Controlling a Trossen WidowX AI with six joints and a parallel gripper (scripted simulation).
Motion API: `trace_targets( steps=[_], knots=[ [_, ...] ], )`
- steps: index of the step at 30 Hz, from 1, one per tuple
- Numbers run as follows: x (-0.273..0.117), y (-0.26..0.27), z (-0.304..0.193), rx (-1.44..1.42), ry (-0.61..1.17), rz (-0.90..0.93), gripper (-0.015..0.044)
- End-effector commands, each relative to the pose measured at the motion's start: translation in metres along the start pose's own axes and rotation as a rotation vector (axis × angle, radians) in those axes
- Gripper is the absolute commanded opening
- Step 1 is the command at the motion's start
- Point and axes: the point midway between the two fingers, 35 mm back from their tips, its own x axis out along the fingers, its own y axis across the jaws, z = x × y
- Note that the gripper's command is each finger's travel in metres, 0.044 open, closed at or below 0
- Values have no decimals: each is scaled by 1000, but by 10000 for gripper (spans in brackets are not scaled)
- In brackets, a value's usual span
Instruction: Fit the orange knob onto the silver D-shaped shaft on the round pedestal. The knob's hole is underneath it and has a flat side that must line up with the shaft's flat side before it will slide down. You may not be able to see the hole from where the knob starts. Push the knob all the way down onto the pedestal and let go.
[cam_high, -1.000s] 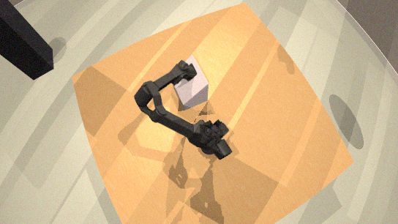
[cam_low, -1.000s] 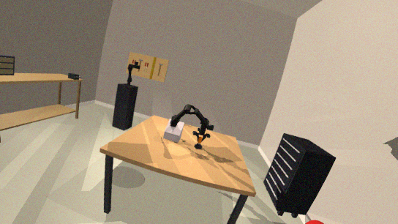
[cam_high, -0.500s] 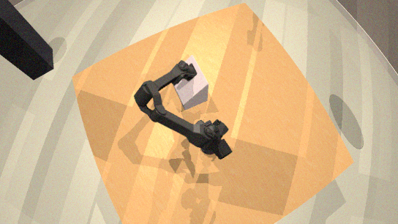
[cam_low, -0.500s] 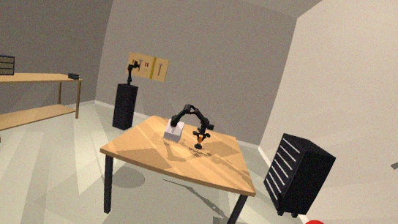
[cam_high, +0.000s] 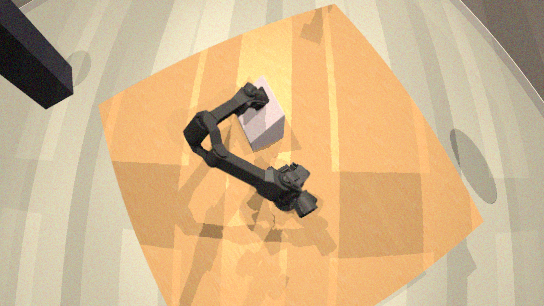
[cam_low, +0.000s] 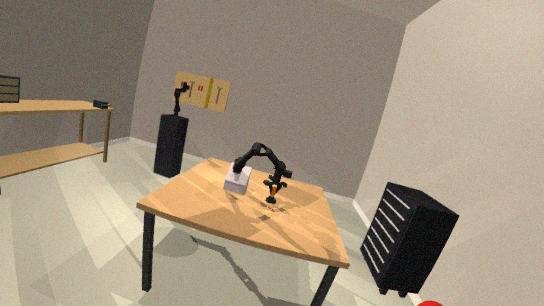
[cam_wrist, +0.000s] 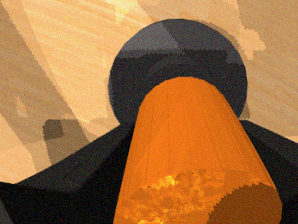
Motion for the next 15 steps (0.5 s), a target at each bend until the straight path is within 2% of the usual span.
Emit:
trace_targets(
  steps=[1, 15],
  knots=[
    [1, 0, -1, -6, 2, -2, 0],
    [-4, 0, 0, -6, 1, -2, 0]
  ],
)
